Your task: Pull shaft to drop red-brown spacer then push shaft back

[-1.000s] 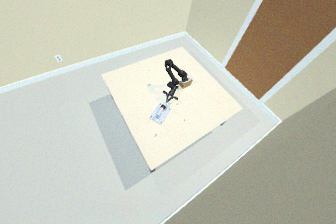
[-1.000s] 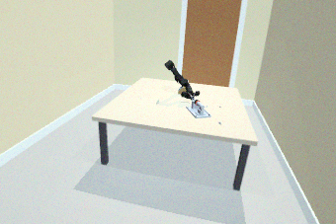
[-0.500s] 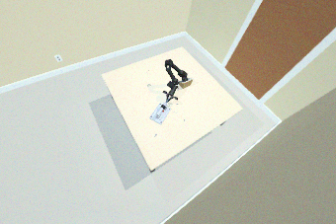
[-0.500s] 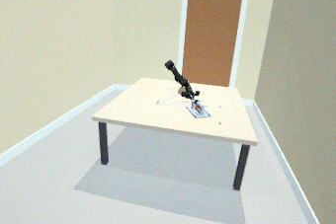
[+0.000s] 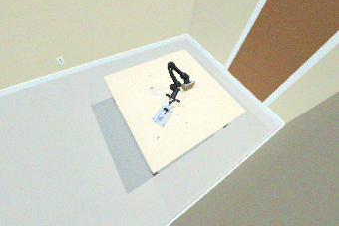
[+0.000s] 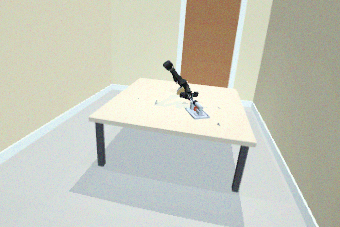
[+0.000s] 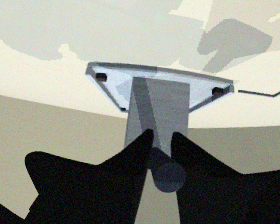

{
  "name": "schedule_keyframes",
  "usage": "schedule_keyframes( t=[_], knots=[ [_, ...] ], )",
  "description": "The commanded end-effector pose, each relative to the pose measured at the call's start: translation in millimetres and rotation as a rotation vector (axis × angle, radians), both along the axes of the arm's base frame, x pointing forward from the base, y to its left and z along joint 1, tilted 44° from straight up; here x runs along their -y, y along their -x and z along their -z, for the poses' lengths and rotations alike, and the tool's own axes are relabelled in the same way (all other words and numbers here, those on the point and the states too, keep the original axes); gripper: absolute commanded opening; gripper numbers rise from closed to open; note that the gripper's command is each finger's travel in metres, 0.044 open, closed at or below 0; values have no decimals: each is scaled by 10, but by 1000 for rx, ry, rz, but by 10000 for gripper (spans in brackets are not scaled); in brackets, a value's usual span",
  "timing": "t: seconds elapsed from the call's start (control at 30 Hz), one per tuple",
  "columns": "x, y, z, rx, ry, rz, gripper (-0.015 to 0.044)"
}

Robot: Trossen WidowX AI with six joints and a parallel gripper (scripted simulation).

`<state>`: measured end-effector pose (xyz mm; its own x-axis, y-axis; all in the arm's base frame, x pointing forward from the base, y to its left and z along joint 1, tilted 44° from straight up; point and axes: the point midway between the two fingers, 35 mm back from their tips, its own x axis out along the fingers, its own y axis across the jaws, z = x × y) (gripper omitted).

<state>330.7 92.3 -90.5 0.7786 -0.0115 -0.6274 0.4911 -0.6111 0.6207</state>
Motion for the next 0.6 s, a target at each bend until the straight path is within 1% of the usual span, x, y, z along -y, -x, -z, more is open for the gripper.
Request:
schedule_keyframes(
  t=[0.0,0.57],
  knots=[
    [0,0,0,0,2,0,0],
    [-18,-42,12,1,5,-1,0]
  ],
)
